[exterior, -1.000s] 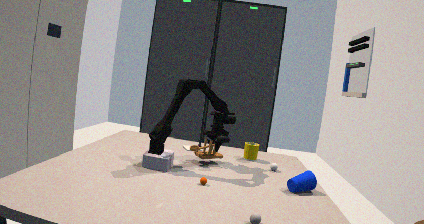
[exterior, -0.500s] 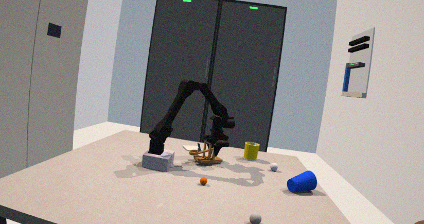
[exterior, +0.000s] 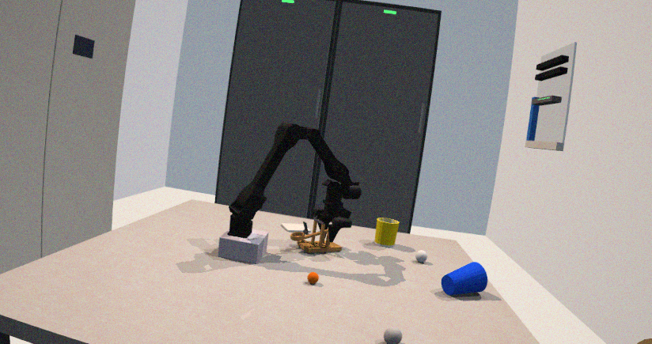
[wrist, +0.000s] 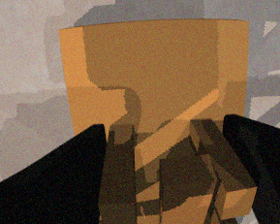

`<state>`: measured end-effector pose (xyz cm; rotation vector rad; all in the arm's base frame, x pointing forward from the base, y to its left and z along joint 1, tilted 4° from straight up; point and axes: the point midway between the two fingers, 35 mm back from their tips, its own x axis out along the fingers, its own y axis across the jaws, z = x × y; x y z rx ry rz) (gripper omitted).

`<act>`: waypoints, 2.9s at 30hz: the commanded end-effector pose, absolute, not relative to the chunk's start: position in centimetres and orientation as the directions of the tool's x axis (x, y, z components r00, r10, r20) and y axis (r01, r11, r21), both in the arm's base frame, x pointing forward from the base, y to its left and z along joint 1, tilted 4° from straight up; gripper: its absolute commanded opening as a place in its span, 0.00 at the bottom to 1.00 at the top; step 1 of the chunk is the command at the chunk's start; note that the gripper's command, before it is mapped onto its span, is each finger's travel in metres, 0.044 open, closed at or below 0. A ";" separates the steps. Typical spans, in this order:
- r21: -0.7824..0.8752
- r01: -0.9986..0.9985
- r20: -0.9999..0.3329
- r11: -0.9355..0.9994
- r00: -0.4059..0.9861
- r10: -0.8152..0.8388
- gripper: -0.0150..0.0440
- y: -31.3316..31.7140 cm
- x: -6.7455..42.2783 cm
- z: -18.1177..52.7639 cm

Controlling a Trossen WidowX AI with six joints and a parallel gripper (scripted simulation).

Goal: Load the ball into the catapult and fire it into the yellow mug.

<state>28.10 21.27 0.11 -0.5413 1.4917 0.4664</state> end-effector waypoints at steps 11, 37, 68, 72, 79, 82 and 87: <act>-0.050 -0.601 -0.999 0.798 0.034 -0.038 0.97 21.4 28.2 1.2; -0.052 -0.603 -0.999 0.796 0.033 -0.040 1.00 21.3 27.7 5.0; -0.052 -0.603 -0.999 0.796 0.033 -0.041 1.00 21.2 27.9 0.2; -0.052 -0.603 -0.999 0.796 0.033 -0.041 1.00 21.1 27.9 -0.3; -0.052 -0.603 -0.999 0.796 0.033 -0.041 1.00 21.1 27.9 -0.4; -0.050 -0.600 -0.999 0.799 0.038 -0.034 0.87 21.2 28.0 0.0; -0.050 -0.600 -0.999 0.799 0.038 -0.034 0.64 21.2 28.0 0.0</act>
